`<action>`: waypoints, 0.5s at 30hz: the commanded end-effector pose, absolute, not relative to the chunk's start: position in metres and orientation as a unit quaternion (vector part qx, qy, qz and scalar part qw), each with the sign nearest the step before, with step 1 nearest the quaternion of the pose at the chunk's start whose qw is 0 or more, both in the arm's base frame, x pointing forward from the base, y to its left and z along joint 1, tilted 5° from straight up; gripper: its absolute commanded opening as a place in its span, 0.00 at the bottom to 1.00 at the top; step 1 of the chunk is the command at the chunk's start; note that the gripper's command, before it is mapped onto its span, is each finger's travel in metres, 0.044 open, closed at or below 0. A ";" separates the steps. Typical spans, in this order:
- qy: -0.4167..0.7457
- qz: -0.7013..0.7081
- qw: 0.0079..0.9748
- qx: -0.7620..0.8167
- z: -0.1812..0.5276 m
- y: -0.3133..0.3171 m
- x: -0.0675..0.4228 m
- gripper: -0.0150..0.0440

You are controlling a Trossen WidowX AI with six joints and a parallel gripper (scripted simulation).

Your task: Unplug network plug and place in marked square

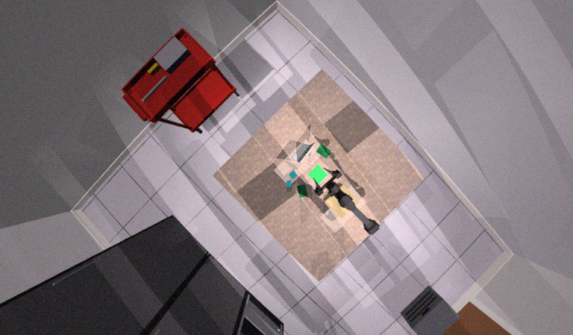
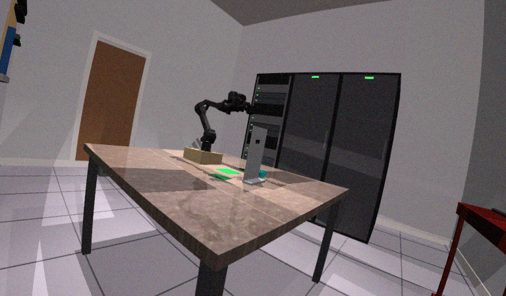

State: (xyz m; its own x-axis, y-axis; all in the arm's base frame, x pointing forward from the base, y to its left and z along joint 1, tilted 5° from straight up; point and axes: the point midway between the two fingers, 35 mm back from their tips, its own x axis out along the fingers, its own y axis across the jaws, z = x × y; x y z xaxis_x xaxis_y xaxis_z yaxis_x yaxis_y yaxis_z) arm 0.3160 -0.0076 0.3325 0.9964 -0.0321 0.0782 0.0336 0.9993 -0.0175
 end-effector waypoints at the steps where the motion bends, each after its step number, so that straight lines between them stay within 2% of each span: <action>1: -0.039 -0.016 0.999 -0.007 0.332 -0.008 0.317 0.89; 9: -0.028 0.019 0.993 0.114 0.298 -0.020 0.339 0.53; 15: -0.012 0.045 0.976 0.214 0.269 -0.033 0.349 0.52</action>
